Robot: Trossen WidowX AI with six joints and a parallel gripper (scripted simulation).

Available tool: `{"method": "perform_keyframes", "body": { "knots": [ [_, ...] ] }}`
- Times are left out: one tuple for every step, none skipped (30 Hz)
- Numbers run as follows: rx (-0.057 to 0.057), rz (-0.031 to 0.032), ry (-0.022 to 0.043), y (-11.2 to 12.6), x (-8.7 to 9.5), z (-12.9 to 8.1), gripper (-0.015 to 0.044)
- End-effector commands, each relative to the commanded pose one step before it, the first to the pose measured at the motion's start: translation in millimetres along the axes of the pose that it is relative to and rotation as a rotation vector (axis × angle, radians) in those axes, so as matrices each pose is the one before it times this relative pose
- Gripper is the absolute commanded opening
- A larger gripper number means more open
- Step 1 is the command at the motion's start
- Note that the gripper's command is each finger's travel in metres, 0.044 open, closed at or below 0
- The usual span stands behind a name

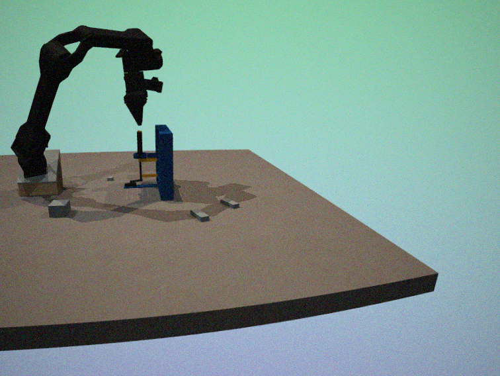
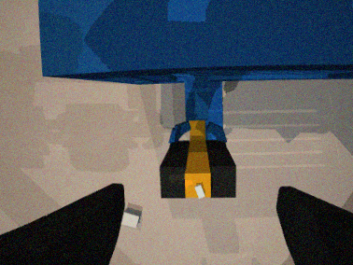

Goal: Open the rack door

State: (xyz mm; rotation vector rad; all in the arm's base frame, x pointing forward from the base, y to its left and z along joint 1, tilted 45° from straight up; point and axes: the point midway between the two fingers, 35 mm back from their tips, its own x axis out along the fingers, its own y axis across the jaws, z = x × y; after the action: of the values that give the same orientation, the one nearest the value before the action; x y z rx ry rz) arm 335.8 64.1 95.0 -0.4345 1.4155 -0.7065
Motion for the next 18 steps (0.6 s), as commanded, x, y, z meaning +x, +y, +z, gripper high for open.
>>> {"method": "perform_keyframes", "body": {
  "knots": [
    [-0.0398, -0.08879, 0.01980, 4.13, 0.71, -2.64, 0.0288],
    [-0.0046, -0.00944, 0.00150, 0.30, -0.18, -0.26, 0.0288],
    [-0.0015, -0.00315, 0.00048, 0.10, -0.06, -0.08, 0.0288],
    [0.0000, 0.00000, 0.00000, 0.00, 0.00, 0.00, 0.0288],
    [0.0000, 0.00000, 0.00000, 0.00, 0.00, 0.00, 0.0288],
    [0.0000, 0.00000, 0.00000, 0.00, 0.00, 0.00, 0.0288],
    [0.0000, 0.00021, 0.00039, 0.01, 0.27, 0.01, 0.0288],
    [-0.0001, 0.00064, 0.00117, 0.04, 0.81, 0.04, 0.0288],
    [-0.0002, 0.00107, 0.00195, 0.07, 1.35, 0.07, 0.0288],
    [-0.0002, 0.00130, 0.00235, 0.08, 1.63, 0.08, 0.0288],
    [-0.0002, 0.00131, 0.00234, 0.07, 1.63, 0.07, 0.0288],
    [-0.0002, 0.00131, 0.00233, 0.07, 1.63, 0.07, 0.0288],
    [-0.0002, 0.00132, 0.00233, 0.06, 1.63, 0.07, 0.0288],
    [-0.0002, 0.00133, 0.00232, 0.06, 1.63, 0.06, 0.0288],
    [-0.0002, 0.00133, 0.00231, 0.05, 1.63, 0.06, 0.0288],
    [-0.0002, 0.00134, 0.00230, 0.05, 1.63, 0.06, 0.0288],
    [-0.0002, 0.00134, 0.00229, 0.04, 1.63, 0.05, 0.0288],
    [-0.0002, 0.00135, 0.00228, 0.04, 1.63, 0.05, 0.0288]
  ]
}}
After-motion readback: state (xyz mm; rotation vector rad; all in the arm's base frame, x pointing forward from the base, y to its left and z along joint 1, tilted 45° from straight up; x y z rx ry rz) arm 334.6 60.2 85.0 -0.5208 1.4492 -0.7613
